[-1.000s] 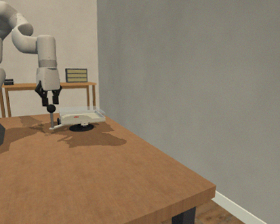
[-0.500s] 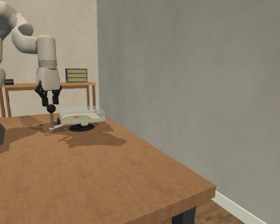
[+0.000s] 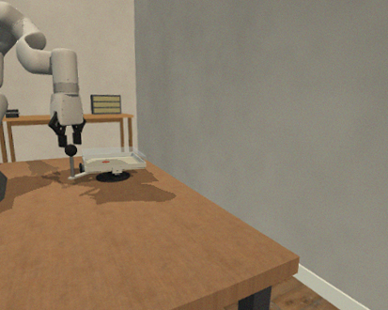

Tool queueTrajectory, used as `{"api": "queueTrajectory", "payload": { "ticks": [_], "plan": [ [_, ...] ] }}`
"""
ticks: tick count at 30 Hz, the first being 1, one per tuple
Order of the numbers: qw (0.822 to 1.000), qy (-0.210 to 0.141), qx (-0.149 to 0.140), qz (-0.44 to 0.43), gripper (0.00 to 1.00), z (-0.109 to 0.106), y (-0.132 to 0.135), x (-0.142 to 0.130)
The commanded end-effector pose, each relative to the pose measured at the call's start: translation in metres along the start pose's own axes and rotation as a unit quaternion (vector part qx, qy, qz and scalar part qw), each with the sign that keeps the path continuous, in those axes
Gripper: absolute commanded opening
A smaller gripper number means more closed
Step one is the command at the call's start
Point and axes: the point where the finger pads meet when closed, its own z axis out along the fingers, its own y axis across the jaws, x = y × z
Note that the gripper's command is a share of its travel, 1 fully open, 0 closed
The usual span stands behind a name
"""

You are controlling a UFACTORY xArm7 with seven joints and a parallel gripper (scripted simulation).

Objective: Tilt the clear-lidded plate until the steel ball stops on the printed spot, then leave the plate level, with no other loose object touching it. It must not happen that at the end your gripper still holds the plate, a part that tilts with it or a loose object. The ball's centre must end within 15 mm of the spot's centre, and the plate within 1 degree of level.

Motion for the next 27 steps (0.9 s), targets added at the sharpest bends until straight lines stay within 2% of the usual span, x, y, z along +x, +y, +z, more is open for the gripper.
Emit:
{"api": "queueTrajectory", "payload": {
  "ticks": [1, 27],
  "plan": [
    [1.0, 0.002, 0.0, 0.0, 0.61, -0.001, 0.0, 0.001],
    [1.0, 0.002, 0.0, 0.0, 0.61, 0.01, 0.0, 0.001]
  ]
}}
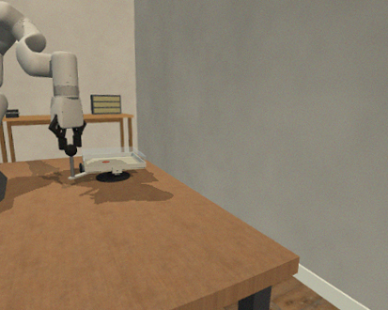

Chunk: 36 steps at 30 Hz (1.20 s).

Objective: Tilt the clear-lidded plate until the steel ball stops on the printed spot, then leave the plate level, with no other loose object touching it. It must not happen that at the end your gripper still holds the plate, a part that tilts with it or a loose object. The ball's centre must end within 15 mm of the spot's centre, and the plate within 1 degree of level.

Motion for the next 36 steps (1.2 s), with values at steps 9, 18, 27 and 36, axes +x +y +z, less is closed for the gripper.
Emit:
{"api": "queueTrajectory", "payload": {
  "ticks": [9, 18, 27, 36],
  "plan": [
    [1.0, 0.002, 0.0, 0.0, 0.61, 0.008, 0.0, 0.001],
    [1.0, 0.002, 0.0, 0.0, 0.61, 0.017, 0.0, 0.001],
    [1.0, 0.002, 0.0, 0.0, 0.61, 0.022, 0.0, 0.001],
    [1.0, 0.002, 0.0, 0.0, 0.61, 0.025, 0.0, 0.001]
  ]
}}
